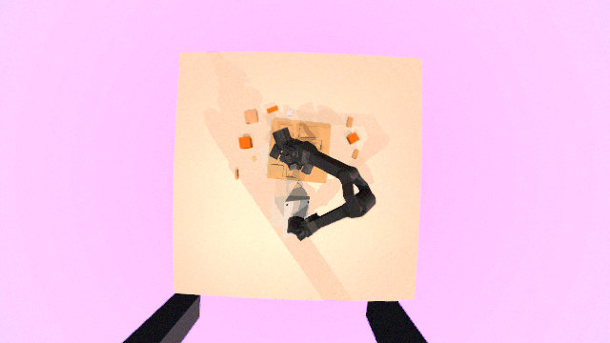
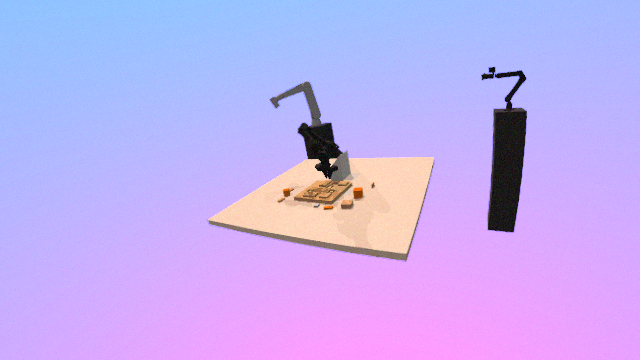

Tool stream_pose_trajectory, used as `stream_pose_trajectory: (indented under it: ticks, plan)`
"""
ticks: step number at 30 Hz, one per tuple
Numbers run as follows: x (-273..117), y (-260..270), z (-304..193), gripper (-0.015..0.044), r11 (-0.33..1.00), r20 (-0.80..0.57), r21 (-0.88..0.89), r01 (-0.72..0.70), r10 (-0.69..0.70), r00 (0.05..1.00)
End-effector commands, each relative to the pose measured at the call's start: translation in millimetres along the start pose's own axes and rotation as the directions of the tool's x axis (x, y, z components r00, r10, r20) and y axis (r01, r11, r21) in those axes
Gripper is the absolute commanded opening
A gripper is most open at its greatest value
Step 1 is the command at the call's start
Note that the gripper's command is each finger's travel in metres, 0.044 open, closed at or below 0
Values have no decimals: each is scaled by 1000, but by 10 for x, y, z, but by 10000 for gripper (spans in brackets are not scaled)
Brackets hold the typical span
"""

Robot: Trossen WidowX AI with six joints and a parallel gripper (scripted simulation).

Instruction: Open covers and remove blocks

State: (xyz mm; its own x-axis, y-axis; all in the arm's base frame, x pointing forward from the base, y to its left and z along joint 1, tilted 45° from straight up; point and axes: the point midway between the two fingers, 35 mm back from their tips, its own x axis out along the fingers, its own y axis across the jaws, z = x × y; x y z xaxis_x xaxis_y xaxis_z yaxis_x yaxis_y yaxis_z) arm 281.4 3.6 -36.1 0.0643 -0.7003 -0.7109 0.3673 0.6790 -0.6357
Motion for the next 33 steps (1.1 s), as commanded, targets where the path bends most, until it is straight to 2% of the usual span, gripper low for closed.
stream_pose_trajectory:
  ticks: [1,17,33]
  plan:
    - [-20,11,11,144,1000,-2,-26,-6,6,1000]
    - [332,0,17,144,1000,-1,-26,-4,4,1000]
    - [337,0,15,144,1000,-1,-26,-4,4,1000]
